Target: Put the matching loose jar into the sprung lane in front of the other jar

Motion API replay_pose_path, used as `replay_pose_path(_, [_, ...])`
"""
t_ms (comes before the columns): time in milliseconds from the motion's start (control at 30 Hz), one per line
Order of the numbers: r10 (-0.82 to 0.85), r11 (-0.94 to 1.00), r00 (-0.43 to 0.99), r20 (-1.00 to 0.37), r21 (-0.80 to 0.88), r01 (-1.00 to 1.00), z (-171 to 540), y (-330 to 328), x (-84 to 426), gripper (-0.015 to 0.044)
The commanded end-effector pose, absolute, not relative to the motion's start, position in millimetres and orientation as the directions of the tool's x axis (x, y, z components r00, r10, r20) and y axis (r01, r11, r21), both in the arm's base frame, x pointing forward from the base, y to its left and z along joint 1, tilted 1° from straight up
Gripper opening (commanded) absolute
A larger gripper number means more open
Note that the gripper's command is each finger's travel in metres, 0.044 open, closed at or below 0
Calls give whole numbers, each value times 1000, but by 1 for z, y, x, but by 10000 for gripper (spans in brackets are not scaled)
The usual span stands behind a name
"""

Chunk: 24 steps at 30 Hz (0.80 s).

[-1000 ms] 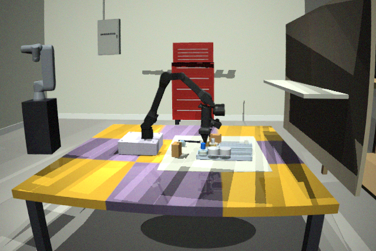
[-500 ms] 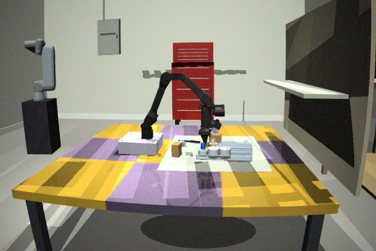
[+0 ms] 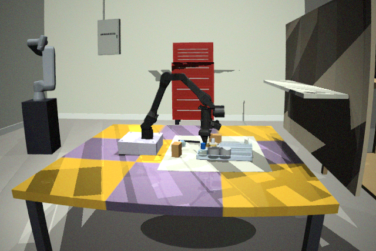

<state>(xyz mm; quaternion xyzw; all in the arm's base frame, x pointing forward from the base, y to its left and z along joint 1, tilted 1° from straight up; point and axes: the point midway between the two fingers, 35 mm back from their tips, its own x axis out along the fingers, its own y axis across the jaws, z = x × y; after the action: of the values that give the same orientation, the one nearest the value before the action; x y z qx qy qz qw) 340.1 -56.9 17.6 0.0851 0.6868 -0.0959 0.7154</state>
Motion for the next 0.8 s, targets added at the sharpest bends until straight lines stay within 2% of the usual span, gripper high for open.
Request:
replay_pose_path(0, [-24,968,49,-998,-11,250,15,-58,344,0])
replay_pose_path(767, [-24,968,49,-998,-11,250,12,-58,343,0])
